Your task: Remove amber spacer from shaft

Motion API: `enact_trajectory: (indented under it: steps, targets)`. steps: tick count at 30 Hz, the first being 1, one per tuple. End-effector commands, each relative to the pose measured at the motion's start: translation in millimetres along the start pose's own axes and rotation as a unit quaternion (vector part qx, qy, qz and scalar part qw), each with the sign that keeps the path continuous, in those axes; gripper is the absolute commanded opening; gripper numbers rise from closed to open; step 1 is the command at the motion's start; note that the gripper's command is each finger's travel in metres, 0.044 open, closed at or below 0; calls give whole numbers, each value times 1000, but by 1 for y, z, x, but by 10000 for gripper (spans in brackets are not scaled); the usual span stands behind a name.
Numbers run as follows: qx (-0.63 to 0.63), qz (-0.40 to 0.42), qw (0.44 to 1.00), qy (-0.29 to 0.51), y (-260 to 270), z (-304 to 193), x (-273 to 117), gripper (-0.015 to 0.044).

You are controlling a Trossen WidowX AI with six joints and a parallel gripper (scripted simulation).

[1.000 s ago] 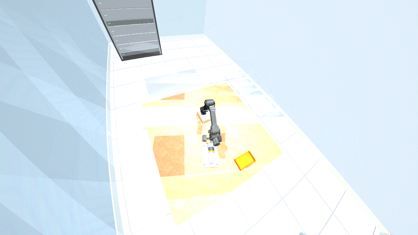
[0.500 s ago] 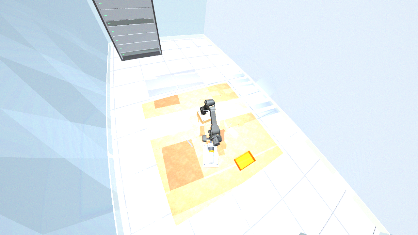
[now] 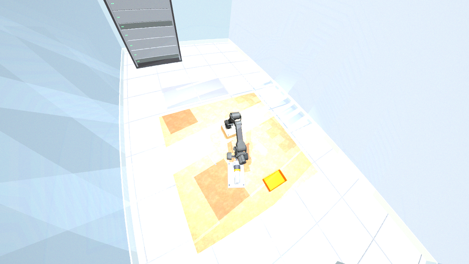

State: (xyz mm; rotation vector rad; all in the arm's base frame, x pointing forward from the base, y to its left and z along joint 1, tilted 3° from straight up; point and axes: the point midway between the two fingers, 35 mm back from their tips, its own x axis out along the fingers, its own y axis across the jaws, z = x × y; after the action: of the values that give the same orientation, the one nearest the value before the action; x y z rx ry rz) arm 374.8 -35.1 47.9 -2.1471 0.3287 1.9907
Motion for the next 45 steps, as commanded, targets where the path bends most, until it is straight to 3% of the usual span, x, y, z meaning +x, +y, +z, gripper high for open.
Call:
enact_trajectory:
  steps: [1, 7, 24, 45]
  targets:
    - [-3, 1, 1000, -2, 0, 0, 3, 440]
    - [-3, 1, 1000, -2, 0, 0, 3, 440]
    - [0, 0, 1000, -2, 0, 0, 2, 0]
    - [-3, 1, 1000, -2, 0, 11, 2, 0]
